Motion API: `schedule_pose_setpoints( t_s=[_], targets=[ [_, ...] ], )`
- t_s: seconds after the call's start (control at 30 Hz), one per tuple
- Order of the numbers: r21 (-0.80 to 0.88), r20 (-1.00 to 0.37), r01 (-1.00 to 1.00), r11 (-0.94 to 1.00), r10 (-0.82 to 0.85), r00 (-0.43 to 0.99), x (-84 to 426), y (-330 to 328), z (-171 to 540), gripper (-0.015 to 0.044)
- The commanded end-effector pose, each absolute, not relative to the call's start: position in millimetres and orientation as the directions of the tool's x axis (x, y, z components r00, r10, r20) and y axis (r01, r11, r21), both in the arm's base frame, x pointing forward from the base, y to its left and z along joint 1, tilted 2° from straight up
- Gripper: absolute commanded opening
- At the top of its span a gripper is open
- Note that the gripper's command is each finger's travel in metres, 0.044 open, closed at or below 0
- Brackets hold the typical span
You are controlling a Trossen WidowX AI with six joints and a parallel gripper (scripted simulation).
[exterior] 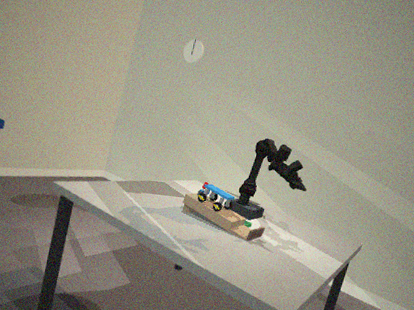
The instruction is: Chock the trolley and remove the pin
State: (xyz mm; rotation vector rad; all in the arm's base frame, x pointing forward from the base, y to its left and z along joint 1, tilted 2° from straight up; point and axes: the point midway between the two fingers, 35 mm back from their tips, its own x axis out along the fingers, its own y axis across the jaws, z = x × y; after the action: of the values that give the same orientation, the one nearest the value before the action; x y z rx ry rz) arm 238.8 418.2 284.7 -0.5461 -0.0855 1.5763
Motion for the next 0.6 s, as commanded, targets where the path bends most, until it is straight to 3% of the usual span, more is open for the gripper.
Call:
schedule_pose_setpoints(
  t_s=[0.0,0.57],
  targets=[
    [-0.409,-0.332,-0.912,-0.028,0.936,0.120,269,391,276,0.0190],
    [-0.509,-0.533,-0.838,0.195,0.693,0.485,370,242,233,0.0190]
  ],
)
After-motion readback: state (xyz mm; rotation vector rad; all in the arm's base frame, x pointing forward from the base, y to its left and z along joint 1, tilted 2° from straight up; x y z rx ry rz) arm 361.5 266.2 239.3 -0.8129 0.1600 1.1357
